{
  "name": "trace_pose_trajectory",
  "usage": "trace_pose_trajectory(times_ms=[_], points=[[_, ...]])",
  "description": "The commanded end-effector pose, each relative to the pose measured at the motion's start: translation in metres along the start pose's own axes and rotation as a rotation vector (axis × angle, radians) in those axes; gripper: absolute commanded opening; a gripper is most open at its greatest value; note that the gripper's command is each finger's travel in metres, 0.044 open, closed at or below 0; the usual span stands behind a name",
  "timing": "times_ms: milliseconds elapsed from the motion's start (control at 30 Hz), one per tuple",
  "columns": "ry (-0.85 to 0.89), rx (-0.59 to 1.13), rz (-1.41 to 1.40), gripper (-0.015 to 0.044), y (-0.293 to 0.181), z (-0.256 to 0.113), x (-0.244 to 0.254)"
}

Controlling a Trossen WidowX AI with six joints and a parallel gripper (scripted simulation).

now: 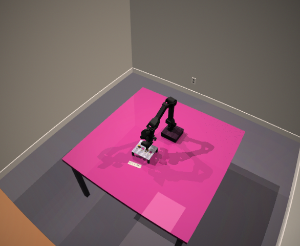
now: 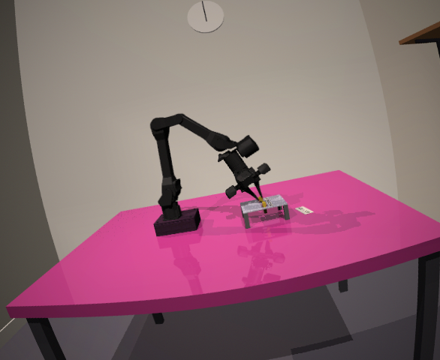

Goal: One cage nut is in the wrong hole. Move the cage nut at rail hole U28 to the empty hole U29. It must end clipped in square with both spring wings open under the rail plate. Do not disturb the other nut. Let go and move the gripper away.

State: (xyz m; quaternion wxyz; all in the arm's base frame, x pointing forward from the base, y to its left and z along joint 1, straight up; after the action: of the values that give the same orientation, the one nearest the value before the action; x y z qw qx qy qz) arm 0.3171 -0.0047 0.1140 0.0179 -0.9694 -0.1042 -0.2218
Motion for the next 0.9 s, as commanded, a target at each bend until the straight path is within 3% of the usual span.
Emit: trace_pose_trajectory(times_ms=[0, 867], points=[[0.000, -0.003, -0.002, 0.0038, 0.0004, -0.0004, 0.0010], [-0.017, -0.002, -0.002, 0.0038, 0.0003, -0.0017, 0.0035]])
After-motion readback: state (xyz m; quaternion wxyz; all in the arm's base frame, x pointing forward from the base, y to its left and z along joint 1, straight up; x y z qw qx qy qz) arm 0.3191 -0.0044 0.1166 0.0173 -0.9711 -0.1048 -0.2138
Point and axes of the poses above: the point midway between the two fingers, 35 mm back from their tips, its own z axis out along the fingers, its own x axis across the jaws, y = z × x, the point moved 6 cm from there along -z, back along the fingers, and after that the axes turned 2 degrees about -z, right-handed, at the moved point
